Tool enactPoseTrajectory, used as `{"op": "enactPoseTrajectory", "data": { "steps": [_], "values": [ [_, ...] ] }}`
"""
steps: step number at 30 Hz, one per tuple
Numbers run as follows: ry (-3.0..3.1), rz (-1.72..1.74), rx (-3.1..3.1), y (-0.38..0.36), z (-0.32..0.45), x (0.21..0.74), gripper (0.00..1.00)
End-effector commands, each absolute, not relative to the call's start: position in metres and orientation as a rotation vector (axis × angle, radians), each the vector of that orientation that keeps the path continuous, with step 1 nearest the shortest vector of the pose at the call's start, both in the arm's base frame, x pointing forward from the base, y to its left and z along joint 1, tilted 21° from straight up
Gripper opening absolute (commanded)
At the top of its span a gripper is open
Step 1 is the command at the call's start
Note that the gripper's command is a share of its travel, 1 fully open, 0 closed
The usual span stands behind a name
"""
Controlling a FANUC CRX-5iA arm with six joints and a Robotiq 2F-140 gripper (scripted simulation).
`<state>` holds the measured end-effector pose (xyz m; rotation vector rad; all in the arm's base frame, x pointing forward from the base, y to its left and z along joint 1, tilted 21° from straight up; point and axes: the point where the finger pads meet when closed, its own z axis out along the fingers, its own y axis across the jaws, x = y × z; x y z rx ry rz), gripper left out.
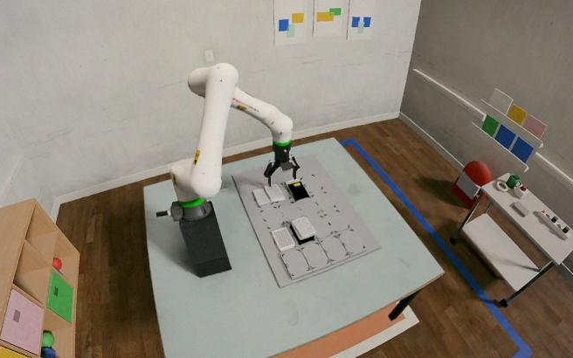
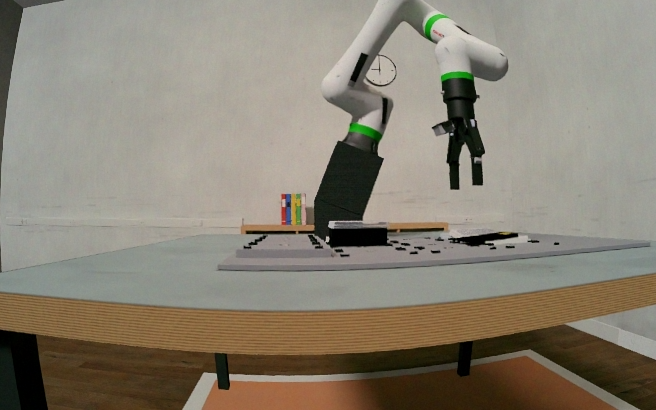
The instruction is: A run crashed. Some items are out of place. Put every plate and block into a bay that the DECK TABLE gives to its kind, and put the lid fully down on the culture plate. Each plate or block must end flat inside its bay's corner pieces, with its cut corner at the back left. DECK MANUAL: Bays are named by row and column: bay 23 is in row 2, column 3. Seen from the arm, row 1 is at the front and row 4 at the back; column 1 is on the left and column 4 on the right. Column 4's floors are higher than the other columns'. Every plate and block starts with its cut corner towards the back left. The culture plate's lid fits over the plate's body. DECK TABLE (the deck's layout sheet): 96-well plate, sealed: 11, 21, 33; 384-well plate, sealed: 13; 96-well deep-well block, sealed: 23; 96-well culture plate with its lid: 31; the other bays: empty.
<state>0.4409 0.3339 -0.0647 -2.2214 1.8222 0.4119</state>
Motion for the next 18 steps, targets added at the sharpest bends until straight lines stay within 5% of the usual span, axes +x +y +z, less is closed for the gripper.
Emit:
{"op": "enactPoseTrajectory", "data": {
  "steps": [1, 18],
  "values": [
    [1.821, 0.411, -2.221, 0.337, -0.064, 0.456, 1.0],
    [1.821, 0.411, -2.221, 0.348, -0.063, 0.515, 1.0]
  ]
}}
